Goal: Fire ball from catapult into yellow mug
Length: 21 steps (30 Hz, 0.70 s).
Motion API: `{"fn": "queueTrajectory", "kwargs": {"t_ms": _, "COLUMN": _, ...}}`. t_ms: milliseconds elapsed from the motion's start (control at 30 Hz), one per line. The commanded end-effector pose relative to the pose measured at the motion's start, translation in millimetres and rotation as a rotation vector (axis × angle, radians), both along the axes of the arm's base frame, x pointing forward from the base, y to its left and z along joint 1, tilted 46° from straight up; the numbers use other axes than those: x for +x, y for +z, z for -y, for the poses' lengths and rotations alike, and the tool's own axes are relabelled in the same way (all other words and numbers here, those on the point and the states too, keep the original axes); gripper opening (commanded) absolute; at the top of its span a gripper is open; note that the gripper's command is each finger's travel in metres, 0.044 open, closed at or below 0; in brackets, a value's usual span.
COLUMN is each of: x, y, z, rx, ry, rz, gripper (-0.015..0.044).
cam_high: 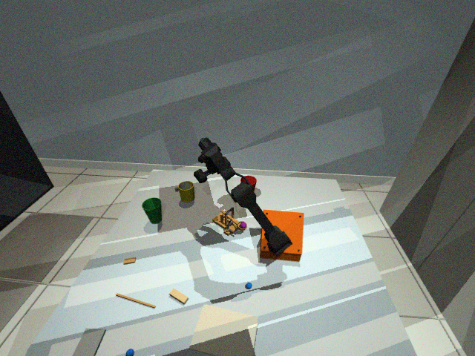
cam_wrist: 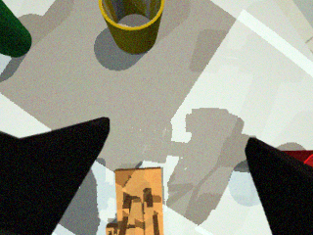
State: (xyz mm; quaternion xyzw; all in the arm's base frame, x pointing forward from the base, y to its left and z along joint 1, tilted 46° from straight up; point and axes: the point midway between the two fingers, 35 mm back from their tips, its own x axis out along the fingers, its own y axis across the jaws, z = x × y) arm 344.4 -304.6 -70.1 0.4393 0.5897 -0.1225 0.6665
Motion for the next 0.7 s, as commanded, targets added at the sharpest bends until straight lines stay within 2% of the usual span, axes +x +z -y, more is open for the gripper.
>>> {"fn": "queueTrajectory", "kwargs": {"t_ms": 0, "x": 31.9, "y": 3.9, "z": 22.4, "rx": -0.056, "ry": -0.069, "rz": 0.086, "gripper": 0.0440}}
{"fn": "queueTrajectory", "kwargs": {"t_ms": 233, "x": 82.9, "y": 16.3, "z": 55.1, "rx": -0.128, "ry": -0.175, "rz": 0.238, "gripper": 0.0440}}
{"fn": "queueTrajectory", "kwargs": {"t_ms": 667, "x": 84.1, "y": 16.8, "z": 55.8, "rx": -0.130, "ry": -0.177, "rz": 0.242, "gripper": 0.0440}}
